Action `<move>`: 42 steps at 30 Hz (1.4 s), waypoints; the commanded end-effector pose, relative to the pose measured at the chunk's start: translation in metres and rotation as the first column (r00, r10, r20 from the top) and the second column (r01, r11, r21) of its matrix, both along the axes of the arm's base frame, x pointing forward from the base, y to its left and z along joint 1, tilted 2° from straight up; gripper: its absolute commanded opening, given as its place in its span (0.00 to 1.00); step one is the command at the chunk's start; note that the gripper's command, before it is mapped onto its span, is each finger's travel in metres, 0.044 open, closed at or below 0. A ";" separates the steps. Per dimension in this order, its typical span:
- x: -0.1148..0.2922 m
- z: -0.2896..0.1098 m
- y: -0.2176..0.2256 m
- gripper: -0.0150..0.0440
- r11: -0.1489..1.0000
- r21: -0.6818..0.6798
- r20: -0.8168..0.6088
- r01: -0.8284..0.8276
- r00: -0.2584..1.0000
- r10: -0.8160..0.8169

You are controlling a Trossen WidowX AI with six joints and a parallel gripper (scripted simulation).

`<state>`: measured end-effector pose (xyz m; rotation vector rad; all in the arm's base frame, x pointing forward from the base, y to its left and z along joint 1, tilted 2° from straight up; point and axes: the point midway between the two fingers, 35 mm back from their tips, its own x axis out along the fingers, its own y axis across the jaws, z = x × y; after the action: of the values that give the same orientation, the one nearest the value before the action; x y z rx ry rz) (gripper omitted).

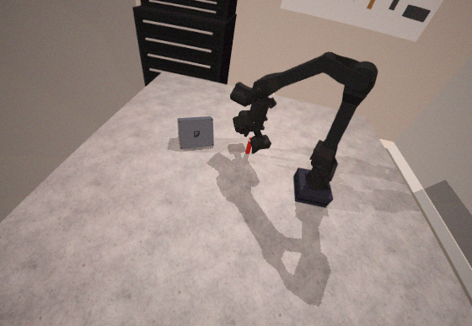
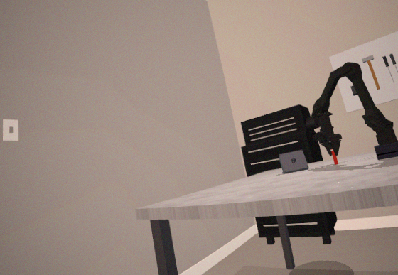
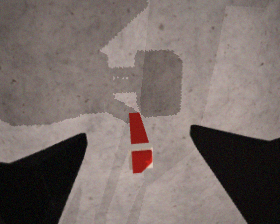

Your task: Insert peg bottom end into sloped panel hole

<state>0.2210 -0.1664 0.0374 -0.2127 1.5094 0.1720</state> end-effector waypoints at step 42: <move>0.000 0.050 -0.002 0.25 1.000 0.005 -0.002 0.003 1.000 -0.003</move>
<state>0.2210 -0.1683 0.0787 -0.2060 1.5132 0.1701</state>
